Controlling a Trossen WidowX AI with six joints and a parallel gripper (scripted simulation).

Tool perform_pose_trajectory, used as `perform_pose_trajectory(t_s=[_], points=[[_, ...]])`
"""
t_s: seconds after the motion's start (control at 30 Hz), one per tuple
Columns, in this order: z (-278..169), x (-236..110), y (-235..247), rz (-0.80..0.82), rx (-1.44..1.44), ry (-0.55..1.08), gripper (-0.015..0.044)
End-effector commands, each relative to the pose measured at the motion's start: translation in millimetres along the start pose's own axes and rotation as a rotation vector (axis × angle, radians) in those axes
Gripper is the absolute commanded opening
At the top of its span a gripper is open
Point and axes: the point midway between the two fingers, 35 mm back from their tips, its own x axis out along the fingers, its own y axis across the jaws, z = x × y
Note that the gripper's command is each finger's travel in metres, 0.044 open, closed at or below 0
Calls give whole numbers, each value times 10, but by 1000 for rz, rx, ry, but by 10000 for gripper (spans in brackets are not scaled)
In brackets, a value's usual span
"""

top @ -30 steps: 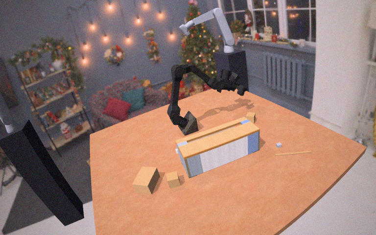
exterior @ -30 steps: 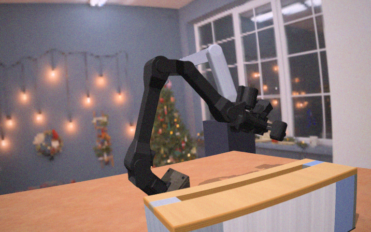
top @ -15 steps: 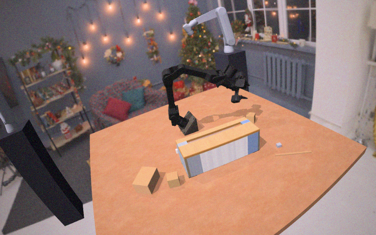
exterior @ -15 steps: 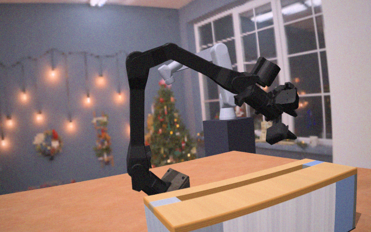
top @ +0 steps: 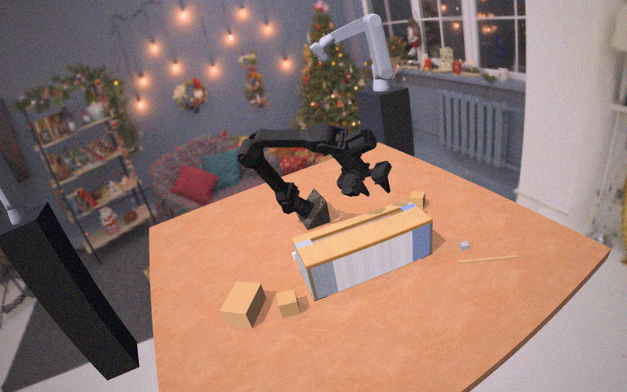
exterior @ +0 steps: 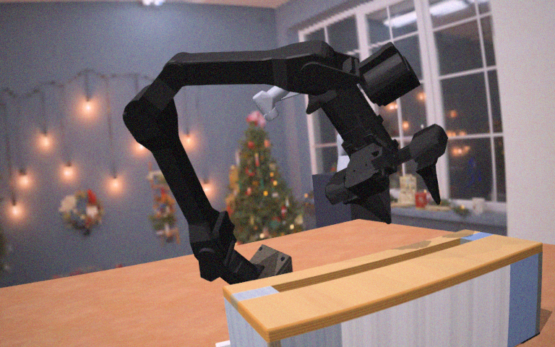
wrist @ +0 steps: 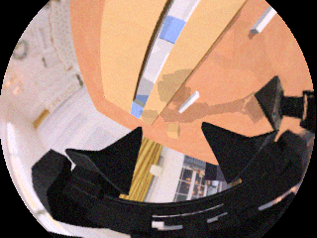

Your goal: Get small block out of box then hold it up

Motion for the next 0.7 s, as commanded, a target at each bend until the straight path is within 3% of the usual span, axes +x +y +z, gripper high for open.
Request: perform_pose_trajectory(t_s=[0.0, 0.13, 0.67], points=[[537, -269, -196, -72, 300, -70, 400], [1016, -540, -481, -139, 586, -149, 400], [1078, -442, -513, -141, 600, -153, 400]])
